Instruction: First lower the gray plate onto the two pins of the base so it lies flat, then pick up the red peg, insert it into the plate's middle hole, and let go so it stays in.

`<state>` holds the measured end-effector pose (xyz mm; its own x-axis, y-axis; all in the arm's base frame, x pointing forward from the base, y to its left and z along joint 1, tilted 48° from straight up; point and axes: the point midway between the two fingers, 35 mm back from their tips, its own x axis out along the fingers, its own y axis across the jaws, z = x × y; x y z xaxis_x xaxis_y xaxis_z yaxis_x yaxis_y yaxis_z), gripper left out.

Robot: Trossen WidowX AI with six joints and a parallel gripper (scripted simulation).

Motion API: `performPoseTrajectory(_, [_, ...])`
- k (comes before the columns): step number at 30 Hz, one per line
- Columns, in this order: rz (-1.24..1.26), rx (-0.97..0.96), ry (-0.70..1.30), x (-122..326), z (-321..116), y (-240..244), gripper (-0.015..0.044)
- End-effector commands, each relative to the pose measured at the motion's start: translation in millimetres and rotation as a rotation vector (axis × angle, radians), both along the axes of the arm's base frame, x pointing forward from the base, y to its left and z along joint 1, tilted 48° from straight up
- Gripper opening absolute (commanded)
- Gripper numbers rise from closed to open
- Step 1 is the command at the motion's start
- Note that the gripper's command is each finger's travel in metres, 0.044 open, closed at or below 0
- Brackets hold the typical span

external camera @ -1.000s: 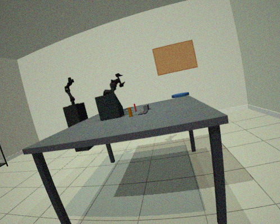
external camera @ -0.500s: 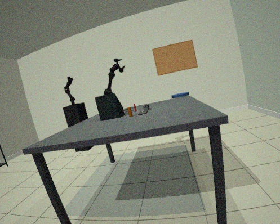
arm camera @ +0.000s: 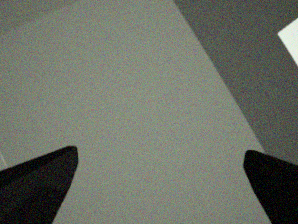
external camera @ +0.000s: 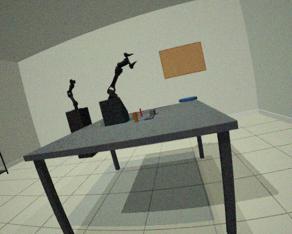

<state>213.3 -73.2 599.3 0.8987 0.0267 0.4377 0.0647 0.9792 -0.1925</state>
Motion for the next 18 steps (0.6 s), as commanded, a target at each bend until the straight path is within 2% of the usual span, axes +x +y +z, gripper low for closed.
performPoseTrajectory(1, [-0.013,-0.01,0.11,35,-32,-17,0.044])
performPoseTrajectory(11, [0.12,-0.081,0.522,141,-160,-33,0.044])
performPoseTrajectory(16, [0.182,-0.121,0.628,162,-199,-26,0.044])
performPoseTrajectory(18, [0.23,-0.175,0.7,175,-228,-20,0.044])
